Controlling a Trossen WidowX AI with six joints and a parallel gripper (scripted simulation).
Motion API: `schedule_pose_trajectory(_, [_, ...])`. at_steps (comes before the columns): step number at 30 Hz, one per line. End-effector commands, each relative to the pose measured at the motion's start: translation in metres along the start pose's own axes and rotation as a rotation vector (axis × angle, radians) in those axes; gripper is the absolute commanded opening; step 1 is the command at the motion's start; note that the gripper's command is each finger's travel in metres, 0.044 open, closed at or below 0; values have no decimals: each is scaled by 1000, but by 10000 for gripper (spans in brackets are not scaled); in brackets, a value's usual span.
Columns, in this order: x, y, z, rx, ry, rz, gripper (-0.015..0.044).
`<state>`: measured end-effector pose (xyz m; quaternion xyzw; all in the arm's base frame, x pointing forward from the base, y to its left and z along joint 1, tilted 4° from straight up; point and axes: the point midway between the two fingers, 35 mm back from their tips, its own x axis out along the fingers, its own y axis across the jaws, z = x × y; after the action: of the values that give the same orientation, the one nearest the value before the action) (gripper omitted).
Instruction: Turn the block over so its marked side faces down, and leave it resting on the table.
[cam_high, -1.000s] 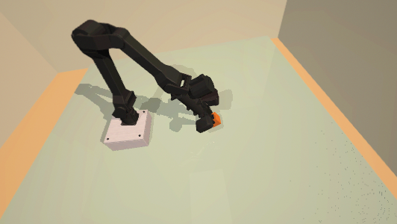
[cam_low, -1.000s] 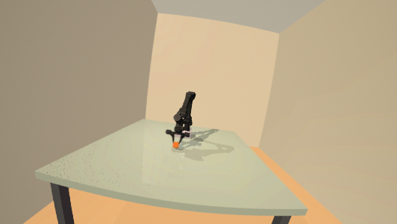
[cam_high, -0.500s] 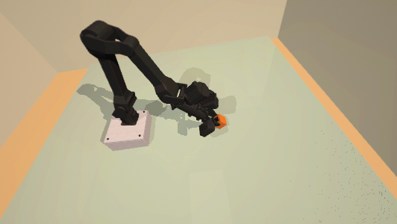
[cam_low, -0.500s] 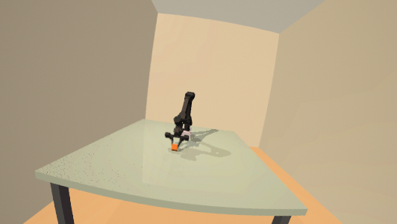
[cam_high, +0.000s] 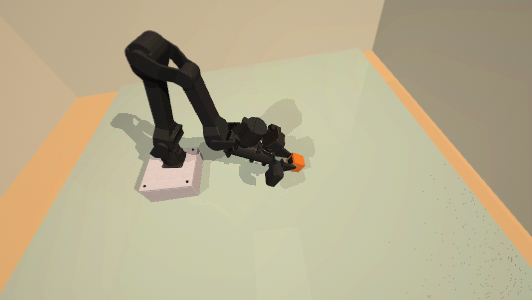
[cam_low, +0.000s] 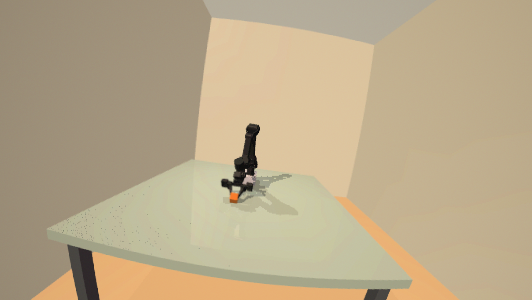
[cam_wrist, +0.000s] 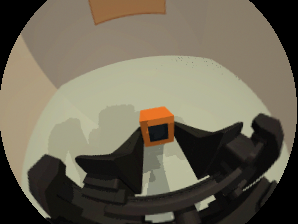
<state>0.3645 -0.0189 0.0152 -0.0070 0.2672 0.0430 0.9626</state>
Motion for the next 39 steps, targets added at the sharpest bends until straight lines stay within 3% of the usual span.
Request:
schedule_pose_trajectory(1, [-4, 3, -9, 4, -42, 8, 0])
schedule_pose_trajectory(25, [-13, 4, -7, 1, -129, 10, 0])
schedule_pose_trajectory(39, [-13, 4, -7, 1, -129, 10, 368])
